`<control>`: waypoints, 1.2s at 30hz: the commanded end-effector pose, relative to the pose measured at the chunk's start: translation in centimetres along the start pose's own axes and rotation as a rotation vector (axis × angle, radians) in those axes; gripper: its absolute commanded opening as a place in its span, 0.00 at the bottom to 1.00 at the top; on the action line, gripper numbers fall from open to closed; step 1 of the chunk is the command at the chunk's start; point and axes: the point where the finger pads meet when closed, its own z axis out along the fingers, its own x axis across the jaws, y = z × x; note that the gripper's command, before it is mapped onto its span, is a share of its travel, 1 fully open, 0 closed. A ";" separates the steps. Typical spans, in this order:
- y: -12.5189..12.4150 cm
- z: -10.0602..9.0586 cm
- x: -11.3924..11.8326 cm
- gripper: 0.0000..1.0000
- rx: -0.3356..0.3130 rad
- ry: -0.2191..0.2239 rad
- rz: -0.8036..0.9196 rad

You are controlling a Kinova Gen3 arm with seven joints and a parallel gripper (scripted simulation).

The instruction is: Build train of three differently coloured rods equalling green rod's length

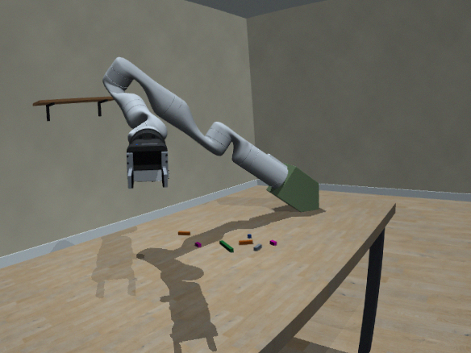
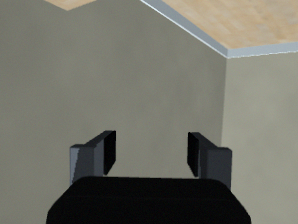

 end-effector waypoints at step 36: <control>6.7 1.5 -6.8 1.00 -0.080 -0.298 0.224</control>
